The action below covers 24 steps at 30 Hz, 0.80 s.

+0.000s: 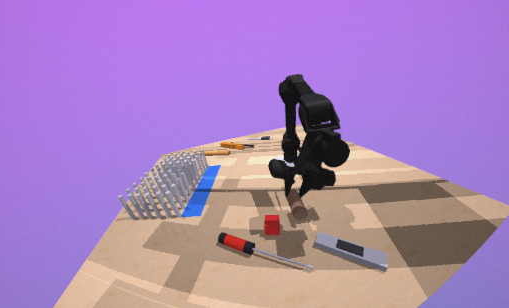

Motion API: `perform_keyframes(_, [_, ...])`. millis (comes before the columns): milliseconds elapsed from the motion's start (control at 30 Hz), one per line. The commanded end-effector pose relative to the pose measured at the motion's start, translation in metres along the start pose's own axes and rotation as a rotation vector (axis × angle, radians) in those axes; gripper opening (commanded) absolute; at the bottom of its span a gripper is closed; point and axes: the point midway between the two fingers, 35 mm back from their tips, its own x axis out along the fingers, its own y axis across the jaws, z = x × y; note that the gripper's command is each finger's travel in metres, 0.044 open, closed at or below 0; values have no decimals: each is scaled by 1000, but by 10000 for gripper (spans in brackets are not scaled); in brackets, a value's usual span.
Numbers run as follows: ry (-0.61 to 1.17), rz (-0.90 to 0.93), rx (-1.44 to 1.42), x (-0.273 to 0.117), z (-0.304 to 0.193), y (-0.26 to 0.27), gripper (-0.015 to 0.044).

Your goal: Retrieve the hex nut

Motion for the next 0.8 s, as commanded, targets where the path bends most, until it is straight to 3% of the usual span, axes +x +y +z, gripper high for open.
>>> perform_keyframes(0, [-44,20,-101,0,-4,-3,0])
perform_keyframes(767, [-311,-17,-709,9,-29,-15,0])
